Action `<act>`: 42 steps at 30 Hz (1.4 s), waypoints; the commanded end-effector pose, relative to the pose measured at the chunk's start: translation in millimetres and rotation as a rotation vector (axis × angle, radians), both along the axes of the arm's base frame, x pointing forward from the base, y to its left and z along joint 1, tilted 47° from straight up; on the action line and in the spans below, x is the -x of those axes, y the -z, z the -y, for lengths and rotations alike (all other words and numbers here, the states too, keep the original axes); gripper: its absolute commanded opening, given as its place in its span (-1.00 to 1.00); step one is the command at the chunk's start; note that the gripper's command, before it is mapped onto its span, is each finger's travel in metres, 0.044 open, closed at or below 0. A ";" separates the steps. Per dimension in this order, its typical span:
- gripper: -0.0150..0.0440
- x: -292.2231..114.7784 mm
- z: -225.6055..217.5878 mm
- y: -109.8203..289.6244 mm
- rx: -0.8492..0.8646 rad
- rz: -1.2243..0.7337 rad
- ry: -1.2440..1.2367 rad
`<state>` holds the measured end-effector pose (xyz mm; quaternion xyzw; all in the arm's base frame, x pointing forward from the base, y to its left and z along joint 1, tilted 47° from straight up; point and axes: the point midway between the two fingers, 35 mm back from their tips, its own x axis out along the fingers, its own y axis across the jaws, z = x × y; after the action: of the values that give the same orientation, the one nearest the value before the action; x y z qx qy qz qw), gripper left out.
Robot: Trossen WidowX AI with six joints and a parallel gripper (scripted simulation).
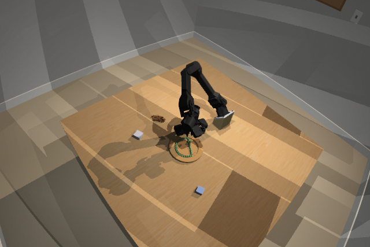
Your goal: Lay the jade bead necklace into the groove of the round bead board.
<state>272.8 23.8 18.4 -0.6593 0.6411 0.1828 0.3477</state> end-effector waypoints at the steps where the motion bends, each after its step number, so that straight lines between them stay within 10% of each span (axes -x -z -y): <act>1: -0.08 1.1 6.9 3.2 0.008 -0.008 -0.011; 36: -0.08 -2.4 31.0 25.2 0.010 -0.008 -0.011; 42: -0.49 -3.8 29.0 24.1 0.001 -0.001 -0.005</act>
<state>276.5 -5.4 -5.8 -0.6611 0.6398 0.1838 0.3462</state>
